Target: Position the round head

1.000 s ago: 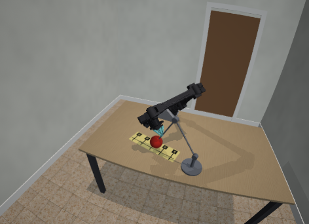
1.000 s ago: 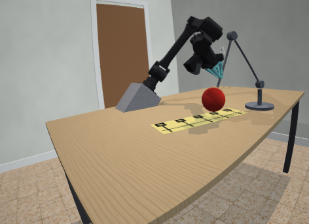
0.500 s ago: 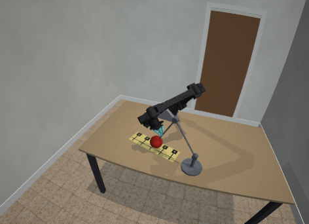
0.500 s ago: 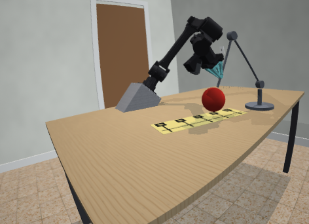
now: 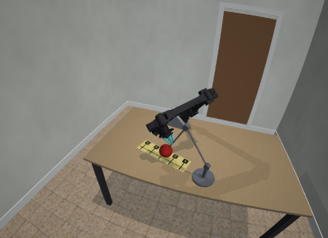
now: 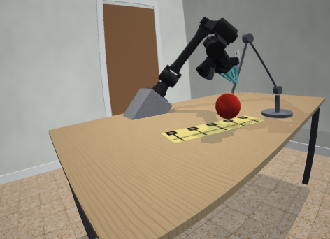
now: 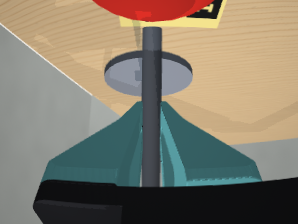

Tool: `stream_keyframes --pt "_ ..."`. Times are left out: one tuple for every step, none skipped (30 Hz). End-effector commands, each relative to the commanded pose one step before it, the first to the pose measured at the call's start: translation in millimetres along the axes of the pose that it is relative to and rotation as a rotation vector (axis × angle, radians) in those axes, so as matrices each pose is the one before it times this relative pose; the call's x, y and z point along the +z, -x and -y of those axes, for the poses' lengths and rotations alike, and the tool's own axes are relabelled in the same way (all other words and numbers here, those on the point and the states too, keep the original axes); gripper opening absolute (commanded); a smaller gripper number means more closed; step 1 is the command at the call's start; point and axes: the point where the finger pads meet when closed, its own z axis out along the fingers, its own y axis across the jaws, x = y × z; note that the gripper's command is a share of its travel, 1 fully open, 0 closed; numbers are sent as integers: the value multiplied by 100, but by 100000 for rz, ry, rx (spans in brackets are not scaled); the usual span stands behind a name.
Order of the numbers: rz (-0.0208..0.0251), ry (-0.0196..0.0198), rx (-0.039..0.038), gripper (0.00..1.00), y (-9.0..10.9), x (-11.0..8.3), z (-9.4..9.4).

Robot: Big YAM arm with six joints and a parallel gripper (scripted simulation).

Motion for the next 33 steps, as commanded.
stream_keyframes --pt "-4340 -174 -496 0 960 -3932 -934" --pt "0 0 0 0 0 0 0" --pt "0 0 0 0 0 0 0" --pt "0 0 0 0 0 0 0" --pt "0 0 0 0 0 0 0" --pt "0 0 0 0 0 0 0" --pt "0 0 0 0 0 0 0" --pt "0 0 0 0 0 0 0" --pt "0 0 0 0 0 0 0" --pt "0 0 0 0 0 0 0" --pt "0 0 0 0 0 0 0" --pt "0 0 0 0 0 0 0" --pt "0 0 0 0 0 0 0" --pt "0 0 0 0 0 0 0" --pt "0 0 0 0 120 -255 -46" --pt "0 0 0 0 120 -255 -46" --pt "0 0 0 0 120 -255 -46" --pt "0 0 0 0 120 -255 -46" --pt "0 0 0 0 120 -255 -46" --pt "0 0 0 0 120 -255 -46" --pt "0 0 0 0 120 -255 -46" --pt "0 0 0 0 120 -255 -46" --pt "0 0 0 0 120 -255 -46" --pt "0 0 0 0 120 -255 -46" --pt "0 0 0 0 120 -255 -46" --pt "0 0 0 0 120 -255 -46" --pt "0 0 0 0 120 -255 -46" --pt "0 0 0 0 120 -255 -46" --pt "0 0 0 0 120 -255 -46" --pt "0 0 0 0 0 0 0" --pt "0 0 0 0 0 0 0" --pt "0 0 0 0 -100 103 -67" --pt "0 0 0 0 -100 103 -67"
